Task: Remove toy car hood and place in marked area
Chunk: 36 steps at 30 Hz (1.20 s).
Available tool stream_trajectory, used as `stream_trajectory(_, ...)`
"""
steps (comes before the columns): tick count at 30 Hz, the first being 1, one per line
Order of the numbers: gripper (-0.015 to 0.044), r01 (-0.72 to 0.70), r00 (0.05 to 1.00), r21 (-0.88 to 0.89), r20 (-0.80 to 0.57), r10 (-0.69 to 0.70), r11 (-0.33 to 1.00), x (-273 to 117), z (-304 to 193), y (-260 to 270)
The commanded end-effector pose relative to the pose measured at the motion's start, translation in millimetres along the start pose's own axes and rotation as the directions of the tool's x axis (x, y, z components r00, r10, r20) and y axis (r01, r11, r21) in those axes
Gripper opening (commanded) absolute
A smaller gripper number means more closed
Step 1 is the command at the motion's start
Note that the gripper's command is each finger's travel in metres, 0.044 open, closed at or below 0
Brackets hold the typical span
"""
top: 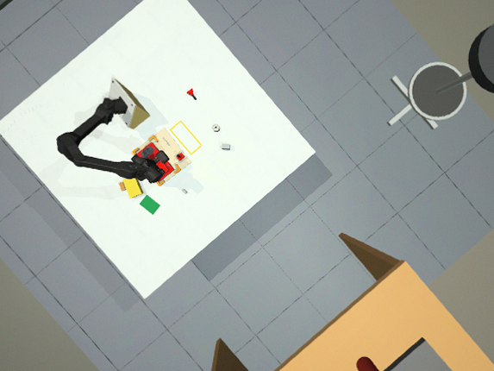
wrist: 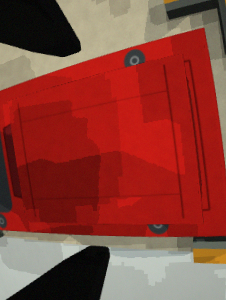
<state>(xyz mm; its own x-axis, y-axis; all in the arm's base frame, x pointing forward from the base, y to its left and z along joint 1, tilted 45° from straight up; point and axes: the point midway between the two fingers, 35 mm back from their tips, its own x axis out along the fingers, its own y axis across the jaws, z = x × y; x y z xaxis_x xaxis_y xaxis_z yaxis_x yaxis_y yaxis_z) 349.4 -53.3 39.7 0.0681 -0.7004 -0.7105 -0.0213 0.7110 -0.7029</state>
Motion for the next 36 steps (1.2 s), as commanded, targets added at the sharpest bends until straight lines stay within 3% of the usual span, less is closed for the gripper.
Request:
stream_trajectory(1,0.0440,0.005,1.000,-0.005,-0.004,-0.005,1.000,4,-2,-1)
stream_trajectory(36,0.0440,0.005,1.000,-0.005,-0.004,-0.005,1.000,20,-2,-1)
